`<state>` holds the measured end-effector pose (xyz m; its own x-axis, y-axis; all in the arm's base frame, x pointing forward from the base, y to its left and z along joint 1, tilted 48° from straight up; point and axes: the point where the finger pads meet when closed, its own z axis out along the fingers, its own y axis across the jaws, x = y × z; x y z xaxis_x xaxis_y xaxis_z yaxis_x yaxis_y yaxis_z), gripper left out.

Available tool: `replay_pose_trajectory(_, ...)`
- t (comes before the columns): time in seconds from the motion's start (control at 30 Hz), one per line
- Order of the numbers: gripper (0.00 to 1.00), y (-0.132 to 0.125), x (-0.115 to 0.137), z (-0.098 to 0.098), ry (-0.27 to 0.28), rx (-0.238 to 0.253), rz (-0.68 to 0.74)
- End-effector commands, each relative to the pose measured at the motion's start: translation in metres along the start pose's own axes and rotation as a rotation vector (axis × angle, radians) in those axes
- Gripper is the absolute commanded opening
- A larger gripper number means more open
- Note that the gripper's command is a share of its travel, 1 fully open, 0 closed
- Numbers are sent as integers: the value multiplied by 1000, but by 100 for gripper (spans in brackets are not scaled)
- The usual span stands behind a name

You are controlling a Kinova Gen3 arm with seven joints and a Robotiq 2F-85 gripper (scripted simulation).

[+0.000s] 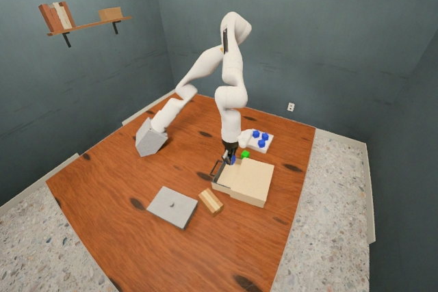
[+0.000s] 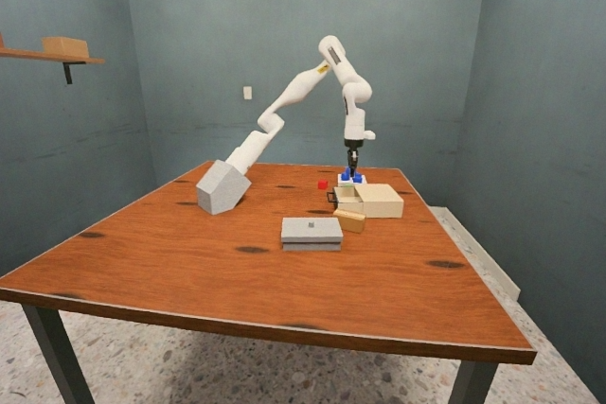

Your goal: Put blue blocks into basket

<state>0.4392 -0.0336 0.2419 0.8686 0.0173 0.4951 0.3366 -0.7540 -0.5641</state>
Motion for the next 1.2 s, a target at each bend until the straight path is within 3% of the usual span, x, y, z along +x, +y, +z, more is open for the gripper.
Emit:
replay_pose_trajectory(0.0,10,3,1,-16,4,-13,3)
replay_pose_trajectory(0.2,10,3,1,-26,4,-13,3)
replay_pose_trajectory(0.87,10,2,1,-29,4,-13,8)
replay_pose_trajectory(1.17,10,-30,6,-39,1,-13,110)
